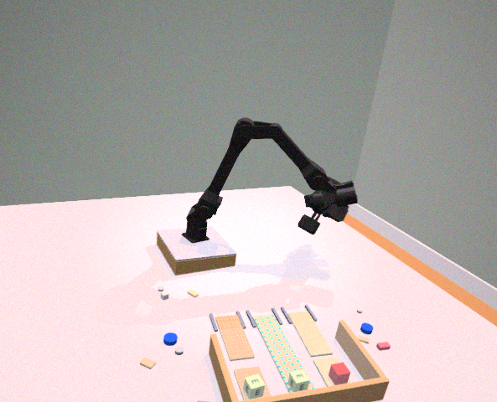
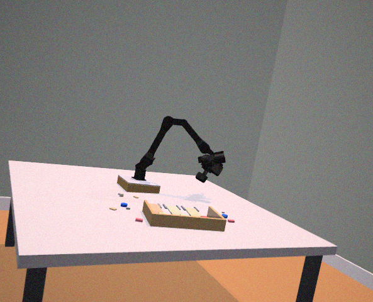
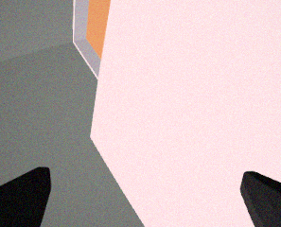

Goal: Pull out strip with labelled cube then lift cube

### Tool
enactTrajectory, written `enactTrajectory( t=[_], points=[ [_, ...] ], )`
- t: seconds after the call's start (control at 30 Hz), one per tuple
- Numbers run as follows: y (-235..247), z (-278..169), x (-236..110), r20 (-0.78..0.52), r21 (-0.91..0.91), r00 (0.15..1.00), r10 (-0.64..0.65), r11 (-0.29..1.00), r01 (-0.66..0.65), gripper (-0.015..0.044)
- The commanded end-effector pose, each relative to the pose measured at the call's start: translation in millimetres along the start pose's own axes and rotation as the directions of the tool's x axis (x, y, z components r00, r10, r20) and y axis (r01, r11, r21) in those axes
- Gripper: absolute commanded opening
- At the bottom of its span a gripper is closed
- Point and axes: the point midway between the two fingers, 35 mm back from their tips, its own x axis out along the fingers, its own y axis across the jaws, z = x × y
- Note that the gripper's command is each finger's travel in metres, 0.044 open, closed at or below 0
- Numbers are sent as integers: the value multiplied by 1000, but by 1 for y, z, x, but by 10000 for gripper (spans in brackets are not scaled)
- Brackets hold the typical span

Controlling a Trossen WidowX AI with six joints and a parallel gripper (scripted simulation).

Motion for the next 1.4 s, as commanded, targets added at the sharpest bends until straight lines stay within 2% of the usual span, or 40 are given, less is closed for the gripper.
enactTrajectory(
  t=[0.0,0.1,0.2,0.43,0.6,0.73,0.8,1.37],
  points=[
    [-23,26,-62,256,-81,965,-61,993,85,400],
    [-40,38,-111,433,-110,895,-109,979,173,400],
    [-58,43,-160,592,-102,789,-165,956,277,400],
    [-107,26,-273,844,64,430,-322,855,515,400],
    [-143,-12,-345,887,285,117,-446,730,621,400],
    [-170,-57,-393,830,490,-134,-542,593,639,400],
    [-178,-74,-406,793,558,-213,-571,541,630,400],
    [-179,-76,-408,788,566,-222,-574,534,628,400]
  ],
)
